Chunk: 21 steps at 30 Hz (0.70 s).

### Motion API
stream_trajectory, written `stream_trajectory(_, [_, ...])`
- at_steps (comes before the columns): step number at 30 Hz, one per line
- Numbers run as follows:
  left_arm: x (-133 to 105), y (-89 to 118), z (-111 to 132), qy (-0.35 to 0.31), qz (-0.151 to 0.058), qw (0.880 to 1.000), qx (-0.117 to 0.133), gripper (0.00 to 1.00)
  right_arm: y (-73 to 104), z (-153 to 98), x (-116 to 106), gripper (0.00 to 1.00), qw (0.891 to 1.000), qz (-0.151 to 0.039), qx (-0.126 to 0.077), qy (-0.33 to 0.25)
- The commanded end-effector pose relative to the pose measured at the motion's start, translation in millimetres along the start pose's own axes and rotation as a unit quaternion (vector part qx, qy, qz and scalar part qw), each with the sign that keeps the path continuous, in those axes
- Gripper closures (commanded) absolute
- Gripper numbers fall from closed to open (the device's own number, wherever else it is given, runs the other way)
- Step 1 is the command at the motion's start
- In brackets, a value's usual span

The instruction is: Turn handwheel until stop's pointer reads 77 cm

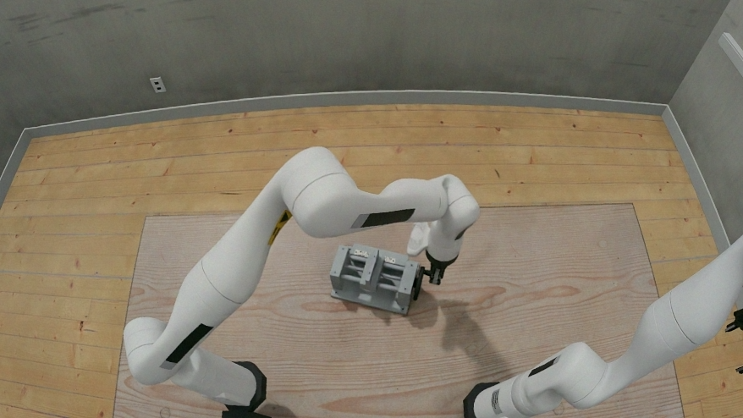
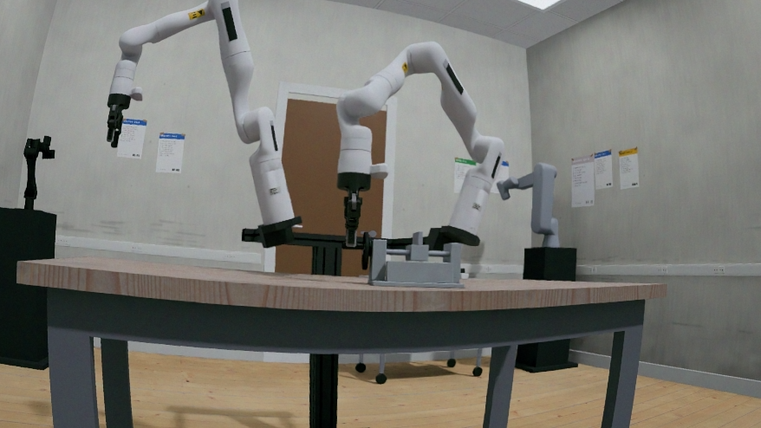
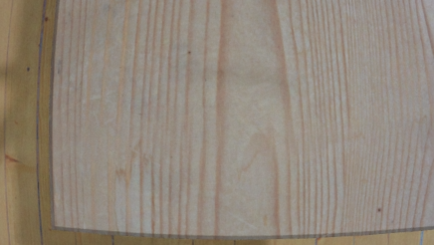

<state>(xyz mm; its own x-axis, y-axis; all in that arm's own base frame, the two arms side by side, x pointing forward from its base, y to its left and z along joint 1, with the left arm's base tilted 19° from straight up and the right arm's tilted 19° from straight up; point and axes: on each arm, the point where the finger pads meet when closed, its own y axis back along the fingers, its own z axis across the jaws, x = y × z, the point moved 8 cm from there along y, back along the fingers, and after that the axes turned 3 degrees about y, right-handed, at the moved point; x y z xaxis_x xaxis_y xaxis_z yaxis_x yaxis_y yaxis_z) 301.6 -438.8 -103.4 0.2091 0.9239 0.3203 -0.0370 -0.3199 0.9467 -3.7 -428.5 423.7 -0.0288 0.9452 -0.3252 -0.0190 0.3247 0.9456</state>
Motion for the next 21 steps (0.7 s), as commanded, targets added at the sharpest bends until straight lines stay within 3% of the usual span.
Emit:
stream_trajectory(1, [0.0, -3.3, 1.3, -0.003, 0.000, 1.000, -0.001, 0.842, 0.7, -1.1, 0.4, 0.002, 1.000, 0.003, 0.002, 0.006])
stream_trajectory(21, [0.3, -9.3, 1.4, -0.004, 0.000, 1.000, 0.000, 0.842, 0.7, -1.1, 0.4, 0.002, 1.000, 0.003, 0.002, 0.006])
